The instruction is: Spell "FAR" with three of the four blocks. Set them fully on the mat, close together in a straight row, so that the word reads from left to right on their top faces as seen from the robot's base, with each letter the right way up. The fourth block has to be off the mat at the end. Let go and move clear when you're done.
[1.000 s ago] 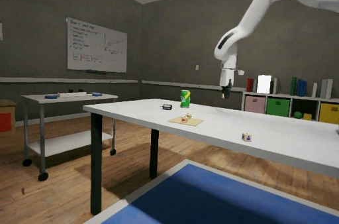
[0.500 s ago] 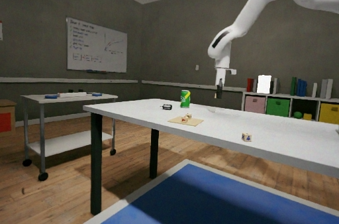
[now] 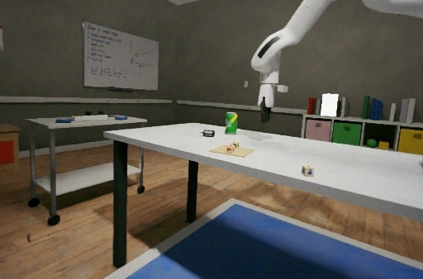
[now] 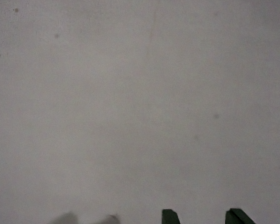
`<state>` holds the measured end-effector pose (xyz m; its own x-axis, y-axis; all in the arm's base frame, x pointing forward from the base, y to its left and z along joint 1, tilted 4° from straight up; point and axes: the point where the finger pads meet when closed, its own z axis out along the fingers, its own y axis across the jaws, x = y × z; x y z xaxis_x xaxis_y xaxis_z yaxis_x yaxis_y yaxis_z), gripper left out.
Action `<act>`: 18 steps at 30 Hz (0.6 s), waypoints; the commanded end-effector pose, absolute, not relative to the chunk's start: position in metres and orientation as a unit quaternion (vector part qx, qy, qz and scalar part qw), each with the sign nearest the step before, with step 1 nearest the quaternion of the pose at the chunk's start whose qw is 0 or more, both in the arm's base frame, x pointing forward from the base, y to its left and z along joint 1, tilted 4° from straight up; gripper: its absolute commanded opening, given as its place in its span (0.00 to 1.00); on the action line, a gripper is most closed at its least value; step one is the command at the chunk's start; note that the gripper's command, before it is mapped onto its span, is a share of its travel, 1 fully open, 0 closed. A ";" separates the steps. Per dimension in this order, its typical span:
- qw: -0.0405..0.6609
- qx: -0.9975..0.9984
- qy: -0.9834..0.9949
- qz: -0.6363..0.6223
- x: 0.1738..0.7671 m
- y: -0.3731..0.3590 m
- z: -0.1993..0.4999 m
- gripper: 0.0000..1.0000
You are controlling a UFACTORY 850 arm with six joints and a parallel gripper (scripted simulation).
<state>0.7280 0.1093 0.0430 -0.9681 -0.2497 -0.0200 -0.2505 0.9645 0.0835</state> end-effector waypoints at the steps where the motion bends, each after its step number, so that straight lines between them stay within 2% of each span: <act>1: -0.001 -0.058 0.998 0.035 0.732 0.132 0.046 0.23; 18: -0.007 0.123 0.992 0.034 0.734 0.197 0.051 0.23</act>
<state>0.7323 0.1778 0.0484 -0.9913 0.1309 0.0142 0.1317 0.9877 0.0838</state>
